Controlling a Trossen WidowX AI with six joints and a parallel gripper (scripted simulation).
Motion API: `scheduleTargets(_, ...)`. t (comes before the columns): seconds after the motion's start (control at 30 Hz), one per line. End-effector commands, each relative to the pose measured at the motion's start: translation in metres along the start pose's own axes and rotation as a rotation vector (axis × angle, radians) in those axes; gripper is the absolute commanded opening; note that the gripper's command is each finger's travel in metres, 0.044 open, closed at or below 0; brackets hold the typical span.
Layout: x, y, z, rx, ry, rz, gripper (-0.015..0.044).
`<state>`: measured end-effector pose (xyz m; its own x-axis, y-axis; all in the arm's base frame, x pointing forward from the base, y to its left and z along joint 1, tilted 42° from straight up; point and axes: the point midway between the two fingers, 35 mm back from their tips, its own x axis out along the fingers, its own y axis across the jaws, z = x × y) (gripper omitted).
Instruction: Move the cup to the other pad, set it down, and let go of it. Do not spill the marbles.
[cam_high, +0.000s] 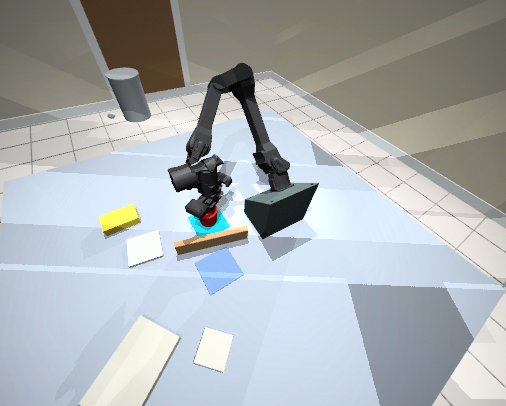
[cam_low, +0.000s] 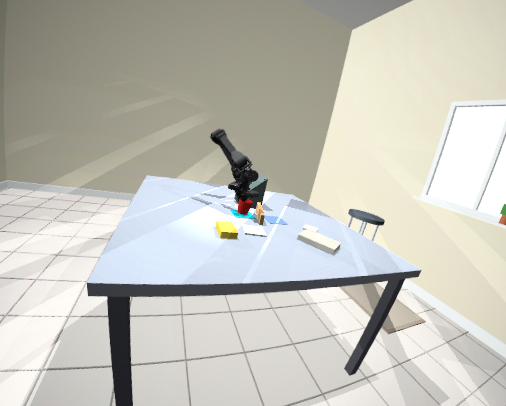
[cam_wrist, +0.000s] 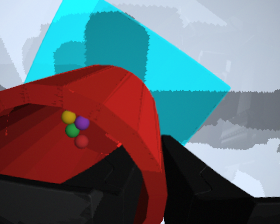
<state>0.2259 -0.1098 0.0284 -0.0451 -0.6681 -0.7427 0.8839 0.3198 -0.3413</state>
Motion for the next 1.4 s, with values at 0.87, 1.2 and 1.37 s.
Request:
scheduleTargets(0.87, -0.022, 0.002, -0.001, -0.005, 0.003, -0.001, 0.0128)
scheduleTargets(1.2, -0.035, 0.002, -0.002, -0.008, 0.004, -0.003, 0.0128)
scheduleTargets(1.37, -0.041, 0.001, -0.002, -0.009, 0.003, -0.004, 0.0128)
